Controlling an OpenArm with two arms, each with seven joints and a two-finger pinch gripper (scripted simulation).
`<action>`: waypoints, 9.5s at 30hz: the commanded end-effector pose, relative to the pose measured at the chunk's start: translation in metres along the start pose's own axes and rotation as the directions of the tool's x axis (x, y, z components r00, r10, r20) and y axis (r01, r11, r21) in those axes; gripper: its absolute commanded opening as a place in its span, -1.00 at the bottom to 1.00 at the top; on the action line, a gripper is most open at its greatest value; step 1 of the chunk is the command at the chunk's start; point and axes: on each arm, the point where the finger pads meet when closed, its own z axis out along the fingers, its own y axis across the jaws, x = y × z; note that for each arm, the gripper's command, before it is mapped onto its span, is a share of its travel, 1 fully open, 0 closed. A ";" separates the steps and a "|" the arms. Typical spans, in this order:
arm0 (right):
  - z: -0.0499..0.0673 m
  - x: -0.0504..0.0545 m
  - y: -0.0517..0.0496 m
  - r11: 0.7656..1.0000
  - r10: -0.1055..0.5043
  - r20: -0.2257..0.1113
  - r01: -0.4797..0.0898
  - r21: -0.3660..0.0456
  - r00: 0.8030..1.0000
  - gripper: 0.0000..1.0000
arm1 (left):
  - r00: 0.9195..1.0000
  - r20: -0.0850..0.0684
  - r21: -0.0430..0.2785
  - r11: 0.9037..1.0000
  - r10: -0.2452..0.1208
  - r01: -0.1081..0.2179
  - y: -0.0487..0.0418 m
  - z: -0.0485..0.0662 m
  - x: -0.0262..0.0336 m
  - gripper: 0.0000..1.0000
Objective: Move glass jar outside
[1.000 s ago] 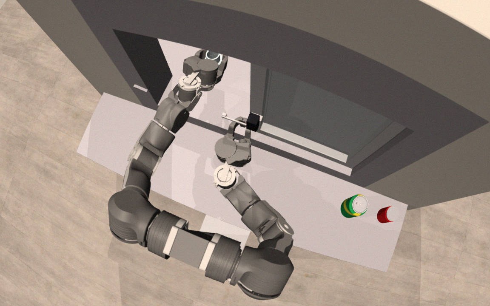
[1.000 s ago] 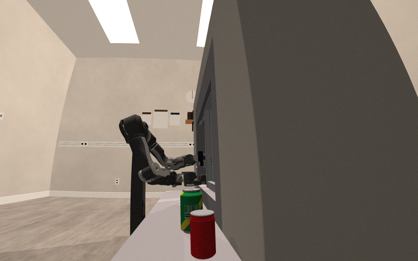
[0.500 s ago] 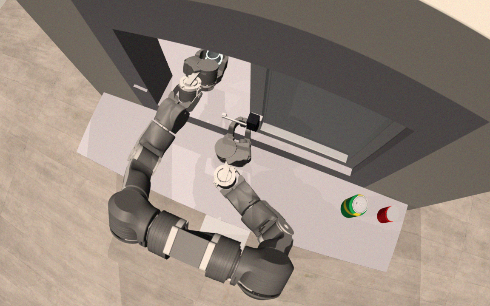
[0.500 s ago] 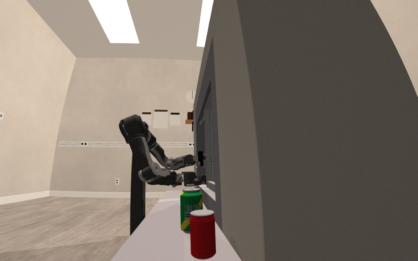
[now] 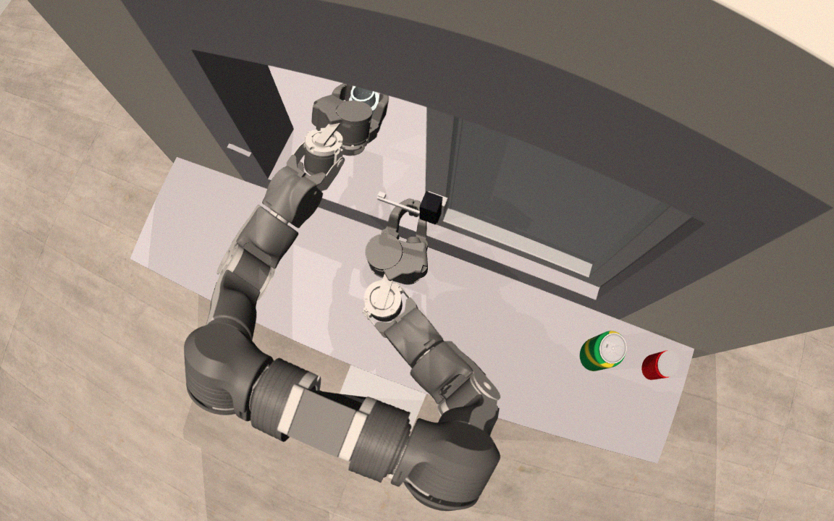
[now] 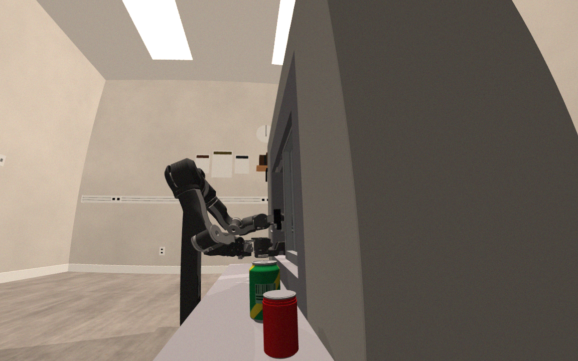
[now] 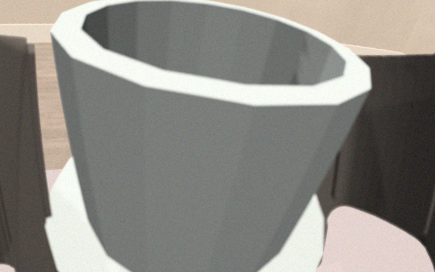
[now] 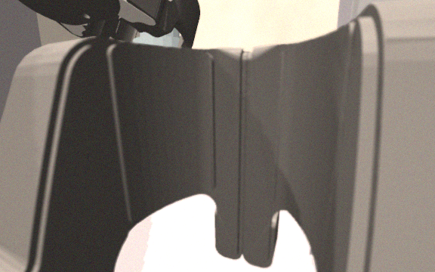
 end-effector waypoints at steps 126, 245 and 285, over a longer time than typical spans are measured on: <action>0.002 0.002 0.002 1.000 0.000 -0.003 0.000 -0.008 1.000 -1.00 | 1.000 -0.020 -0.004 1.000 0.002 -0.002 0.0018 0.041 -0.0819 -1.00; 0.002 0.002 0.002 1.000 0.000 -0.003 0.000 -0.008 1.000 -1.00 | 1.000 -0.016 0.001 1.000 0.001 -0.001 -0.0009 0.038 -0.0821 1.00; 0.004 0.002 0.005 1.000 0.001 -0.001 -0.001 -0.016 1.000 -1.00 | 1.000 -0.020 -0.006 1.000 0.003 -0.003 0.0018 0.009 -0.0170 1.00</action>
